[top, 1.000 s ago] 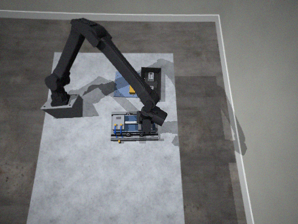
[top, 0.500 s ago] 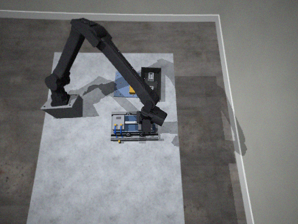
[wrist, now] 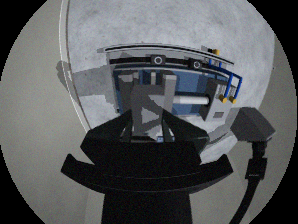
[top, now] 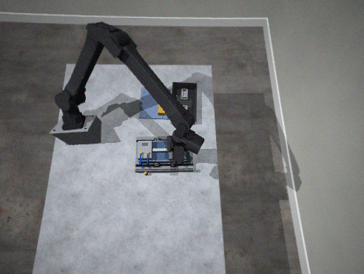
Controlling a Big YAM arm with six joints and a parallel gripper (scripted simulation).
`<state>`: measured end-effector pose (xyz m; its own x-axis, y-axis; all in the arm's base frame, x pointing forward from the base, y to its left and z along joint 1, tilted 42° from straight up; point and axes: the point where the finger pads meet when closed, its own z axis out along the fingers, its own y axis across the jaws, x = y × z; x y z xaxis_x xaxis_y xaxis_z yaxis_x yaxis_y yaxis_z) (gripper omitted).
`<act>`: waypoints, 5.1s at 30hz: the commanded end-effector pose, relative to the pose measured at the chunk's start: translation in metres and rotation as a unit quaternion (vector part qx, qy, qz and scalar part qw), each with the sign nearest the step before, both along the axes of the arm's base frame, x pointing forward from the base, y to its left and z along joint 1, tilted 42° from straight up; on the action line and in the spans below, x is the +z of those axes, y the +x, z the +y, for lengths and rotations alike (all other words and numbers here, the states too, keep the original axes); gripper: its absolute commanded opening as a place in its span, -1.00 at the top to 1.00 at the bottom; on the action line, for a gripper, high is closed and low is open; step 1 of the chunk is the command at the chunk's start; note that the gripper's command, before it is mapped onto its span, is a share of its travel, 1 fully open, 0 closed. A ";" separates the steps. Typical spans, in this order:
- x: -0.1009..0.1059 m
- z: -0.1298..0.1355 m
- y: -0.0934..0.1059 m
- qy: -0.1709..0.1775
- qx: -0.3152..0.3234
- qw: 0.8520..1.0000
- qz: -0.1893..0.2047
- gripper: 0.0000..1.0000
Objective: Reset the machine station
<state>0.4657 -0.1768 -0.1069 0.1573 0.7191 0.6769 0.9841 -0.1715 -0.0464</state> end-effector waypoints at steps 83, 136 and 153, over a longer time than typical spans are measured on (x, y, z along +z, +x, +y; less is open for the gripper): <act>-0.004 0.000 0.008 -0.006 -0.001 1.000 -0.009 1.00; -0.014 0.010 0.014 -0.008 0.001 1.000 -0.012 1.00; -0.015 0.006 0.011 -0.007 -0.005 1.000 -0.011 1.00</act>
<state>0.4690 -0.1633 -0.1203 0.1528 0.7208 0.6761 0.9847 -0.1688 -0.0425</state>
